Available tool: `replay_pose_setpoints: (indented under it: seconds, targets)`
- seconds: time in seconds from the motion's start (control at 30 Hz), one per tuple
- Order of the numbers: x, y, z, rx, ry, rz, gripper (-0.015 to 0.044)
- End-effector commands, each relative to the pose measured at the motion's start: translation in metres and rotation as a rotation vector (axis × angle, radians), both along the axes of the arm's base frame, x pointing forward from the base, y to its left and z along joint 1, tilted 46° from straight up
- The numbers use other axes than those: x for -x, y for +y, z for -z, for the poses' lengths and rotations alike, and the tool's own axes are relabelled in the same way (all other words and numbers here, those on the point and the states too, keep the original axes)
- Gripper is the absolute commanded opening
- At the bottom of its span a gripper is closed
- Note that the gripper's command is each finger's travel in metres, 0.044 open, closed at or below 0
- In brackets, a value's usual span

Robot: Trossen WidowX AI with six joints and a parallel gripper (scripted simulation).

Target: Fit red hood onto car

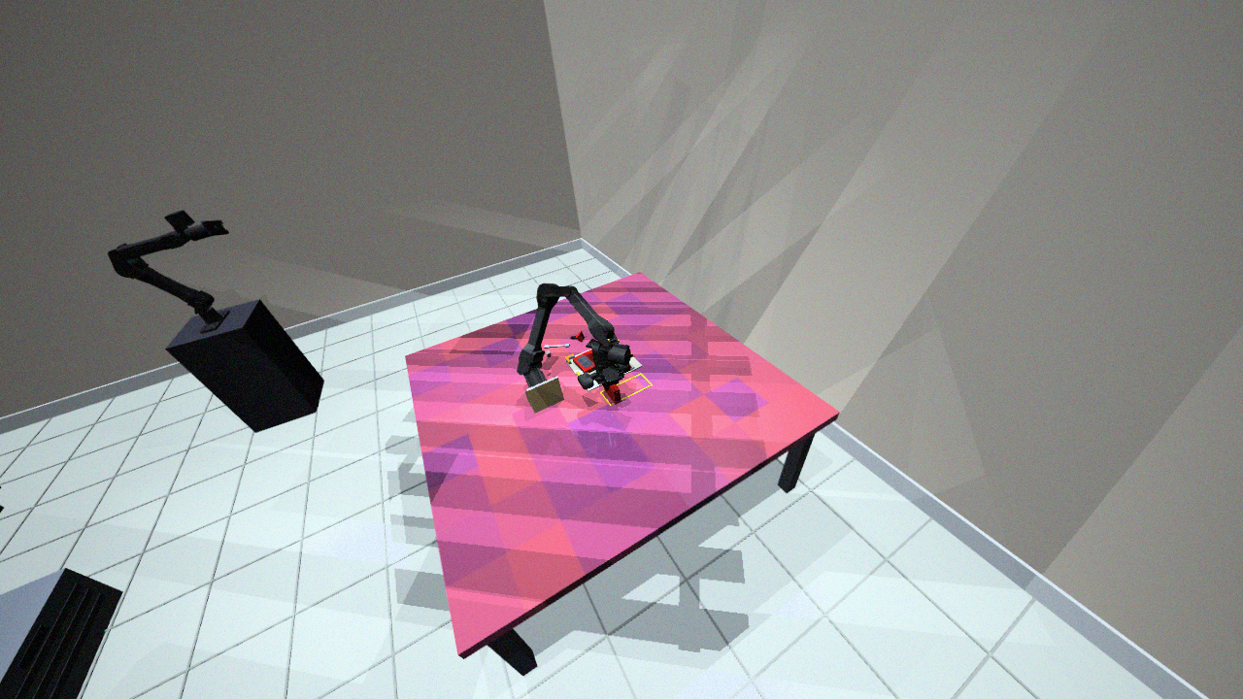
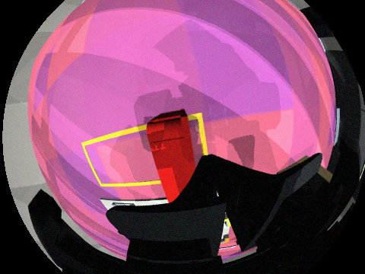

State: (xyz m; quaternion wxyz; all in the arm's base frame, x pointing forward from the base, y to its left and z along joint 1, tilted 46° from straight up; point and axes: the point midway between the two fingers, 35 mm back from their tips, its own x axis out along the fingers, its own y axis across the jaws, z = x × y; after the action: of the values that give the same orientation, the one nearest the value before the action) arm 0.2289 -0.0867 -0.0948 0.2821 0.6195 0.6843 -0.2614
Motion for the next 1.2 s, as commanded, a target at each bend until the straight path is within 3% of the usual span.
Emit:
replay_pose_setpoints:
  seconds: [0.0, 1.17]
  targets:
    - [-0.004, 0.001, 0.001, -0.006, 0.004, 0.007, 0.0]
    - [-0.029, 0.004, 0.0, -0.007, 0.002, 0.007, 0.0]
